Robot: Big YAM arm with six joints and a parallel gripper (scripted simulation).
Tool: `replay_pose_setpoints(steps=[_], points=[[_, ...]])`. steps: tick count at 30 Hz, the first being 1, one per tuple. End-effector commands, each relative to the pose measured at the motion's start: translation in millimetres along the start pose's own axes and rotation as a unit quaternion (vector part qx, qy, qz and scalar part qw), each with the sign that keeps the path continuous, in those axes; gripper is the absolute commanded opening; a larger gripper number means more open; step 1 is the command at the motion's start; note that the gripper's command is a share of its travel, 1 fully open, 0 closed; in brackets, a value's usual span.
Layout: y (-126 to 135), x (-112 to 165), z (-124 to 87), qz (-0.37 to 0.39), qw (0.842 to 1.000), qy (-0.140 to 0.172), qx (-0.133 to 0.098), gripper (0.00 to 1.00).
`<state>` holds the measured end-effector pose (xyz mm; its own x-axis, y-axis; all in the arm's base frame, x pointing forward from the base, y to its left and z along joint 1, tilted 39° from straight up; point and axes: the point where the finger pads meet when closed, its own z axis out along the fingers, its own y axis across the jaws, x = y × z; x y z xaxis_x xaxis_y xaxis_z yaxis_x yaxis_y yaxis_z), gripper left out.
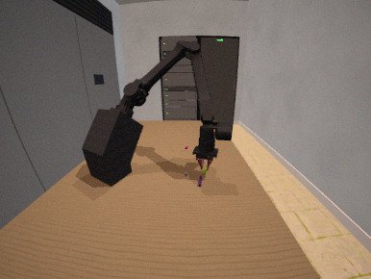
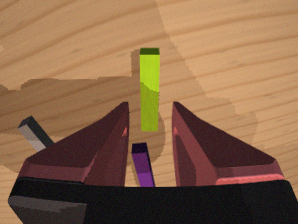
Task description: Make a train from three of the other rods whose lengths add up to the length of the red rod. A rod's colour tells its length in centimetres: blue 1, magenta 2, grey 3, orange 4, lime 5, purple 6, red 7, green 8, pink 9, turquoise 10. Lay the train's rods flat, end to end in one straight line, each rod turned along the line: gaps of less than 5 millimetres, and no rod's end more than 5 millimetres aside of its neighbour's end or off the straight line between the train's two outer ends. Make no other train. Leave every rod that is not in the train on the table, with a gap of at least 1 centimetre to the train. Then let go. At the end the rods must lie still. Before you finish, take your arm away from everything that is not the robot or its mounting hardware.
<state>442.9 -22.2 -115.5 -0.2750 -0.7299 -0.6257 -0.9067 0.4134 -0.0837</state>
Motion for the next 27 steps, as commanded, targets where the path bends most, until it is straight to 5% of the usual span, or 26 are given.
replay_pose_setpoints(steps=[1, 27], points=[[-7.2, 10.9, -4.4, 0.003, 1.0, 0.0, 0.009, 0.24], [-5.6, -1.5, 18.8, -0.004, 1.0, -0.001, 0.003, 0.24]])
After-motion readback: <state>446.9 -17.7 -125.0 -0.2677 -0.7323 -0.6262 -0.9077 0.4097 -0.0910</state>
